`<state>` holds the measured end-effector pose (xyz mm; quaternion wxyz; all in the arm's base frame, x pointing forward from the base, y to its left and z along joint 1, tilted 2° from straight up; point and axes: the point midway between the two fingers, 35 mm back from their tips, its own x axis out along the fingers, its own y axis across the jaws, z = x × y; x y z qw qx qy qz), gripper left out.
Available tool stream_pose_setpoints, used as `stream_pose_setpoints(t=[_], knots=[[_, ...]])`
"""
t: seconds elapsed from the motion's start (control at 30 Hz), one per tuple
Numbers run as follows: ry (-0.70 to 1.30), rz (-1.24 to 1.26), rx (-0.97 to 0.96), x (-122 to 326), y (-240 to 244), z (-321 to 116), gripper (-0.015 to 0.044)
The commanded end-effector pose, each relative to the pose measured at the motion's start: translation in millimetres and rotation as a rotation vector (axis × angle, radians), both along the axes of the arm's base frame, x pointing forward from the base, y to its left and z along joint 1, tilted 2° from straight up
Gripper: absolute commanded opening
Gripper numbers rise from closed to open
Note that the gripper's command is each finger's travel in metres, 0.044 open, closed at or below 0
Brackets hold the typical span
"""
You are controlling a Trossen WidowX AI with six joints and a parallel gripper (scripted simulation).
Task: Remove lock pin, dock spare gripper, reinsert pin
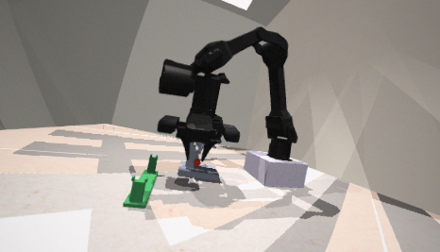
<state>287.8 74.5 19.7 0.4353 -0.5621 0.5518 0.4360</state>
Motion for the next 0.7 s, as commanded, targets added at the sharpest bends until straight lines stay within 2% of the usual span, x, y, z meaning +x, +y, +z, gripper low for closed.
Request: stream_pose_setpoints(t=[0.0,0.67], knots=[[0.0,0.0,0.0,0.1,0.1,0.0,0.02],[0.028,0.005,-0.016,-9.0,22.2,25.9,0.02]])
